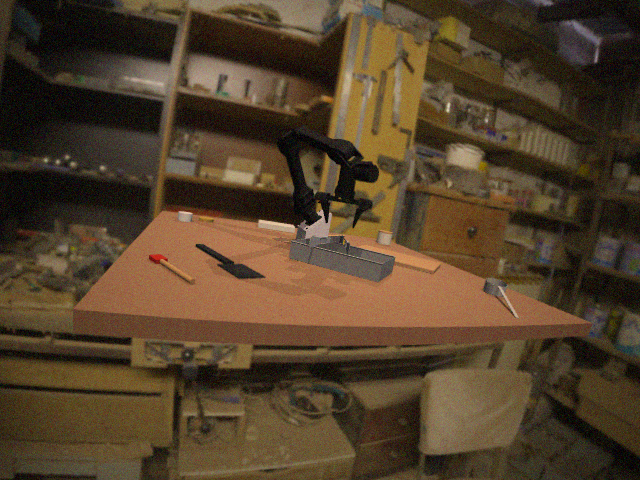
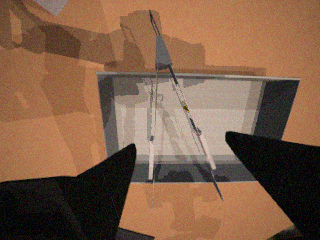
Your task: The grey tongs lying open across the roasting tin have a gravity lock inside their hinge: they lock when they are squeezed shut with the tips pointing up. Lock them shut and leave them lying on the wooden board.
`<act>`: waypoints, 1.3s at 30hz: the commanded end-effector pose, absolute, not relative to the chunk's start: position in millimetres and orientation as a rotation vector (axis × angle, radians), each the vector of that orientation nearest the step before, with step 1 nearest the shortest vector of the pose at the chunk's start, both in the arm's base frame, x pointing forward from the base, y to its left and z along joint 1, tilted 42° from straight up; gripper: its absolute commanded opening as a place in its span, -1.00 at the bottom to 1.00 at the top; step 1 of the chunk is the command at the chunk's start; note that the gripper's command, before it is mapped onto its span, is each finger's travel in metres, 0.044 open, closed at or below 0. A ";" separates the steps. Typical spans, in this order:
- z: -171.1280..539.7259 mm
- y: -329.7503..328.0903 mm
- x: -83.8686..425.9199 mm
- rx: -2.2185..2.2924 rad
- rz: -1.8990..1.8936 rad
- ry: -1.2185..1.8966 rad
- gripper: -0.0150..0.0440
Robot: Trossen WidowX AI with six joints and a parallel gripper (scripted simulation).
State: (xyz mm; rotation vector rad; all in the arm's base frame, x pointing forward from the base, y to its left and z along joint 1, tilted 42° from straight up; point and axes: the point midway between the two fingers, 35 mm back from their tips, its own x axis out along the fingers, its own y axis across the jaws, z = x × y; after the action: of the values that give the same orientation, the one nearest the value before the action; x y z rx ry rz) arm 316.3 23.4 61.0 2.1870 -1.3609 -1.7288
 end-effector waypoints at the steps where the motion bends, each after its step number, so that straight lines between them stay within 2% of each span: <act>1: 63.6 22.3 318.3 2.152 -1.711 -1.310 1.00; 39: 23.8 -5.9 320.7 2.154 -1.712 -1.308 1.00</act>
State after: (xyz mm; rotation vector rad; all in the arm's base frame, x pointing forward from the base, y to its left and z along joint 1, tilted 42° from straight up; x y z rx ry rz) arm 321.3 -3.0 27.4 2.1630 -1.3146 -1.7155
